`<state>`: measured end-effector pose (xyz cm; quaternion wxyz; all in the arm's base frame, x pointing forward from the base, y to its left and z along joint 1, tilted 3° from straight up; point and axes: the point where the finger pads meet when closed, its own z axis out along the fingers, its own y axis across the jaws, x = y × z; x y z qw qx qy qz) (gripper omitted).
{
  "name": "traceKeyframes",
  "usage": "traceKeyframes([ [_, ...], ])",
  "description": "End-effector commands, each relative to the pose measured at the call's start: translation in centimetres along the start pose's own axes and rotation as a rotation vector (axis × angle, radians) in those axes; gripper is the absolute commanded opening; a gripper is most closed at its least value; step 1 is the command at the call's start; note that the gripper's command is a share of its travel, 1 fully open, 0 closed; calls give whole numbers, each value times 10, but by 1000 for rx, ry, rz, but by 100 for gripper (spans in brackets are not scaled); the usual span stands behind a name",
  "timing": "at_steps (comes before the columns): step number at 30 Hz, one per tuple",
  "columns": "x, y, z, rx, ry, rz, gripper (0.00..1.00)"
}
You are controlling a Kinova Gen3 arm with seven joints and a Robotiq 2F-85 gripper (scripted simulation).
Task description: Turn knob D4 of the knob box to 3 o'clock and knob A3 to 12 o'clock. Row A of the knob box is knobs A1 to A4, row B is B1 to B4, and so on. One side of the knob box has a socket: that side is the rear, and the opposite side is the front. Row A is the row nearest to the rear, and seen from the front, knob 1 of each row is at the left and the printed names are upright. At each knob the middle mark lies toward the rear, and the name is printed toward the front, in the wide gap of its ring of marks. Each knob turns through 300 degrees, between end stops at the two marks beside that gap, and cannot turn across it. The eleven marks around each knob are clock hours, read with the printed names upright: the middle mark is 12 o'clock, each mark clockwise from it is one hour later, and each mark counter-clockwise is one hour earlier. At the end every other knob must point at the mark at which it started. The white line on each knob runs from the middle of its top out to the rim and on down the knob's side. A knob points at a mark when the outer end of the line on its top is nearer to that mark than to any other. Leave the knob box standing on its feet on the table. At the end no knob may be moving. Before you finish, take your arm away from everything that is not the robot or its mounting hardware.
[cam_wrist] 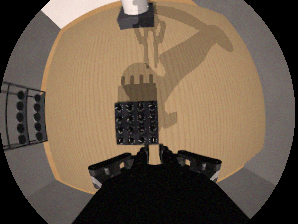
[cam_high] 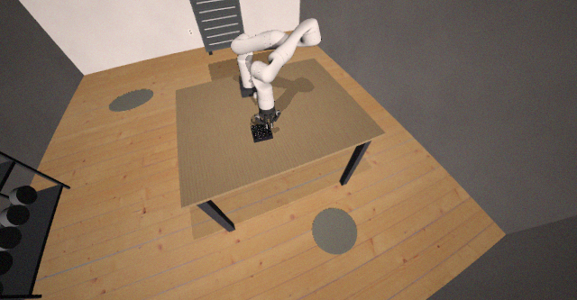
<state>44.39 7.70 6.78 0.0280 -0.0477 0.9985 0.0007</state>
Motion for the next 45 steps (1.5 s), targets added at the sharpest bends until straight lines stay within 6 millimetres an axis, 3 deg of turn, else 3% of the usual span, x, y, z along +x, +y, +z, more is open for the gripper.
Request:
traceKeyframes([
  [1,1,0,-1,-3,4,6,19],
  [24,0,0,1,-4,3,5,19],
  [45,1,-1,21,-2,2,3,19],
])
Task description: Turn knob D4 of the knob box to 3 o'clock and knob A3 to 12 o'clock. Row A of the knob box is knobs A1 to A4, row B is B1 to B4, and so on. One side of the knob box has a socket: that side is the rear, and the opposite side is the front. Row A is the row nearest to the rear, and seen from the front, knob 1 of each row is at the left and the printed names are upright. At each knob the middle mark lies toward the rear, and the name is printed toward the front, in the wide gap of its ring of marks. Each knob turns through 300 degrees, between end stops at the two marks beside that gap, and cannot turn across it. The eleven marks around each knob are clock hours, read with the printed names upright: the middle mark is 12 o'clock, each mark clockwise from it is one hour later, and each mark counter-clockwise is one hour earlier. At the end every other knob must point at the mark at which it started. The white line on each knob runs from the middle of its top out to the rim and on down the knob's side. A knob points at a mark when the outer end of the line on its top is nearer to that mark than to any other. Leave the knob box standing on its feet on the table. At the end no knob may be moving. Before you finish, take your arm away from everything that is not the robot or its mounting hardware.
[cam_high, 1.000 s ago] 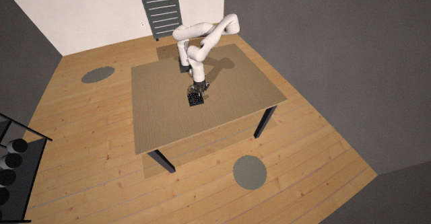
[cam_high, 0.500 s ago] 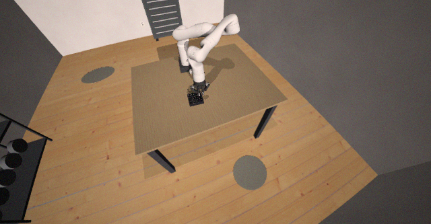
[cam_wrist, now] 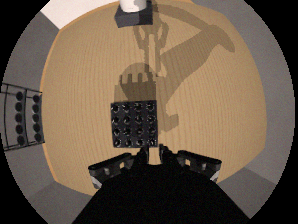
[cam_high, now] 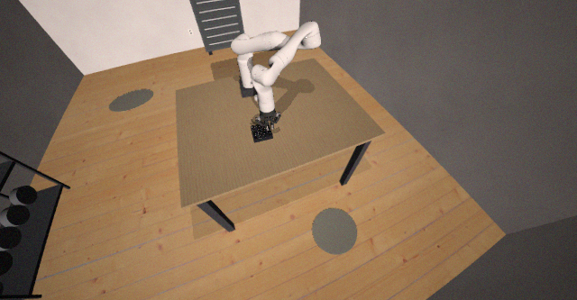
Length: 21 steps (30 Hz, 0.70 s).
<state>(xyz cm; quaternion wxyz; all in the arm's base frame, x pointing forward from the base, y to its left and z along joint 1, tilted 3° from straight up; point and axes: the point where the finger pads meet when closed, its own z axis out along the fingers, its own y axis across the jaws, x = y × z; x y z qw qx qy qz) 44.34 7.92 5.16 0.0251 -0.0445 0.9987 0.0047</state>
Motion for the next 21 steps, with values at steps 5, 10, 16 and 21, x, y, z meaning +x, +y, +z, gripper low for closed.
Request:
traceKeyframes([
  [5,-1,-3,12,6,-3,-5,19],
  [10,-1,-3,18,7,-3,-5,19],
  [16,-1,-3,22,8,-4,-5,19],
  [21,-2,-4,26,9,-4,-6,19],
])
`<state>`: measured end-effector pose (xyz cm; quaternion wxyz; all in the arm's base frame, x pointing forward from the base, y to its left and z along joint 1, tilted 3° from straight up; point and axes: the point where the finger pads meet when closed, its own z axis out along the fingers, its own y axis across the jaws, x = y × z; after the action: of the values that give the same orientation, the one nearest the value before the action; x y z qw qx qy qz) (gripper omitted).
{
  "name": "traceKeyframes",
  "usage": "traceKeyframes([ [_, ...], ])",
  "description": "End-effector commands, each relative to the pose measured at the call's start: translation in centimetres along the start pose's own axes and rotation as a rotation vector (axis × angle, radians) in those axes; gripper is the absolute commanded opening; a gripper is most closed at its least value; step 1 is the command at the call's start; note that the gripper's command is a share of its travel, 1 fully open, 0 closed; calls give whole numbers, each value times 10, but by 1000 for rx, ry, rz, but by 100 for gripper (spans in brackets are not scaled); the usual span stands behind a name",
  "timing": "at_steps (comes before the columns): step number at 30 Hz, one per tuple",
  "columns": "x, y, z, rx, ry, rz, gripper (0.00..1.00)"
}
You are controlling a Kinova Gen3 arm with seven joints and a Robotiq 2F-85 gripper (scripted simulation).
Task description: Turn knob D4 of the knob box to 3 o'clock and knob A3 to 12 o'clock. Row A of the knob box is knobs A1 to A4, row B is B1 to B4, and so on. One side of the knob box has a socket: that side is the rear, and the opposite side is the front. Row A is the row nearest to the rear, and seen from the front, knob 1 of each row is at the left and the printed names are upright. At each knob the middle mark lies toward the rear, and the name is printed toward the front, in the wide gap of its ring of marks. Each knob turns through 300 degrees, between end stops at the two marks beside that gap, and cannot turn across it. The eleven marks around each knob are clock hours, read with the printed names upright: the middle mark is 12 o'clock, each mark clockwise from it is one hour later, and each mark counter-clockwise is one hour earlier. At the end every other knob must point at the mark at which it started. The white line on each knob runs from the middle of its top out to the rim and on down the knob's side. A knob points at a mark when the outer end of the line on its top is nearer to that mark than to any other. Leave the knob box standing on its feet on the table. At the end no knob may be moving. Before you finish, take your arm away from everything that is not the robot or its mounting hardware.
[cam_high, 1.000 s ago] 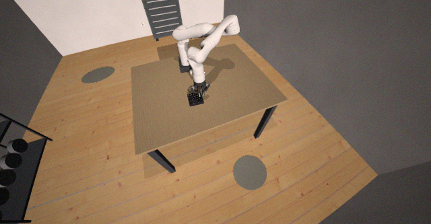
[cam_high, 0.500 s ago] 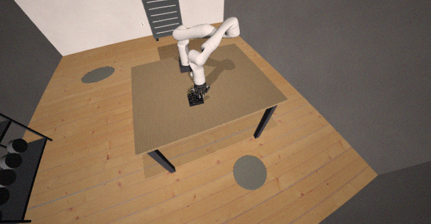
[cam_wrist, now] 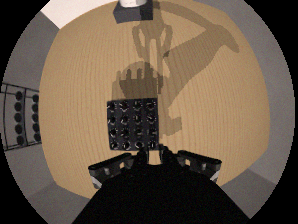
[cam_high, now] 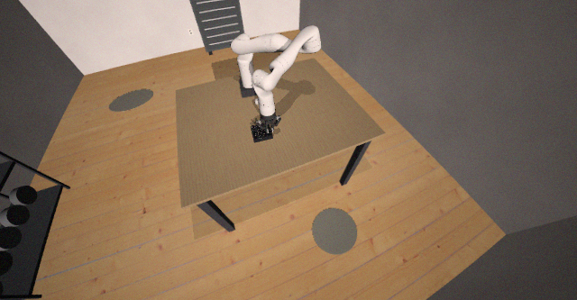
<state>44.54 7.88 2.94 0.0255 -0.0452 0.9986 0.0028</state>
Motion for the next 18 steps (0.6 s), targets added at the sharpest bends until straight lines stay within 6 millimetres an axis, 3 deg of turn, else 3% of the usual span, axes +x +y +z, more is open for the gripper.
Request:
traceKeyframes([
  [1,-1,-3,4,5,-3,-4,19],
  [18,0,-3,5,6,-2,-4,19],
])
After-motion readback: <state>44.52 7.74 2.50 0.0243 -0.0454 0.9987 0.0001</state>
